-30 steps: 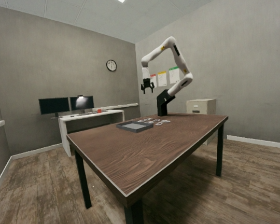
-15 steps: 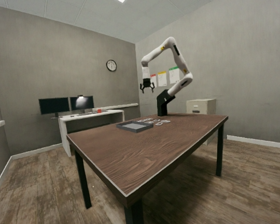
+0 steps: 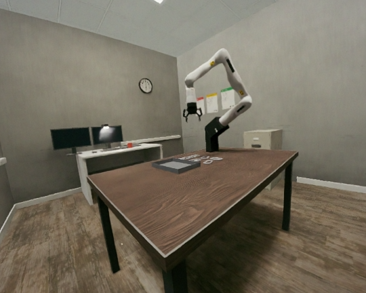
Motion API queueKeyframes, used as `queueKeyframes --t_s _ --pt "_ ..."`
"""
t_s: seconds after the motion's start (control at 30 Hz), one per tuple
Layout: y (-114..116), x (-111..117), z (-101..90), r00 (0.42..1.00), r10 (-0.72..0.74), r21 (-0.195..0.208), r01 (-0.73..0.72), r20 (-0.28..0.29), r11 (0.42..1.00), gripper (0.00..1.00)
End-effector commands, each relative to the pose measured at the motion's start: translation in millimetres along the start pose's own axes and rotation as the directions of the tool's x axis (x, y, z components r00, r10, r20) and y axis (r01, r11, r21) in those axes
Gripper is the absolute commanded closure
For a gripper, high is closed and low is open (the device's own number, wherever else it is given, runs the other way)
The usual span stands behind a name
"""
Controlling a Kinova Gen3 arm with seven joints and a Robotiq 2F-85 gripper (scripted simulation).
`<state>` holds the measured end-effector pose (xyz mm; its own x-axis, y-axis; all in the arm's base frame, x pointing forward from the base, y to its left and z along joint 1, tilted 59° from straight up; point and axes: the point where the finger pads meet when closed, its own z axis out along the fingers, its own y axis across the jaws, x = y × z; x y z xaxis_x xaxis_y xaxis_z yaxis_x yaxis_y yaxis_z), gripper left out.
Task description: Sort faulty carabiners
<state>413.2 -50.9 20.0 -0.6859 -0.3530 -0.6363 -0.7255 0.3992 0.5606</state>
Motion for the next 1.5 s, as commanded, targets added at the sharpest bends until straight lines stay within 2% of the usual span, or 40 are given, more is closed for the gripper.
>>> queueKeyframes --t_s 0.0,0.27,0.3,0.47,0.83,0.87,1.4,1.43,1.47 --pt "0 1 -1.3 0.997 -0.081 0.005 0.081 0.02 0.997 0.0" --pt "0 1 -1.3 0.997 -0.081 0.005 0.081 0.02 0.997 0.0" --pt "0 0 -0.9 0.935 -0.353 0.019 0.353 0.016 0.935 0.0" --pt "0 0 -0.9 0.908 -0.419 0.022 0.419 0.015 0.908 0.0" --pt "0 0 -0.9 0.908 -0.419 0.022 0.419 0.015 0.908 0.0" --pt "1 -1 -0.6 0.849 -0.528 0.028 0.527 0.012 0.849 0.0" --pt "1 -1 -0.6 0.849 -0.528 0.028 0.527 0.012 0.849 0.0" --pt "39 -4 45.4 0.849 -0.528 0.028 0.528 0.012 0.849 0.0" --pt "39 -4 45.4 0.849 -0.528 0.028 0.528 0.012 0.849 0.0"
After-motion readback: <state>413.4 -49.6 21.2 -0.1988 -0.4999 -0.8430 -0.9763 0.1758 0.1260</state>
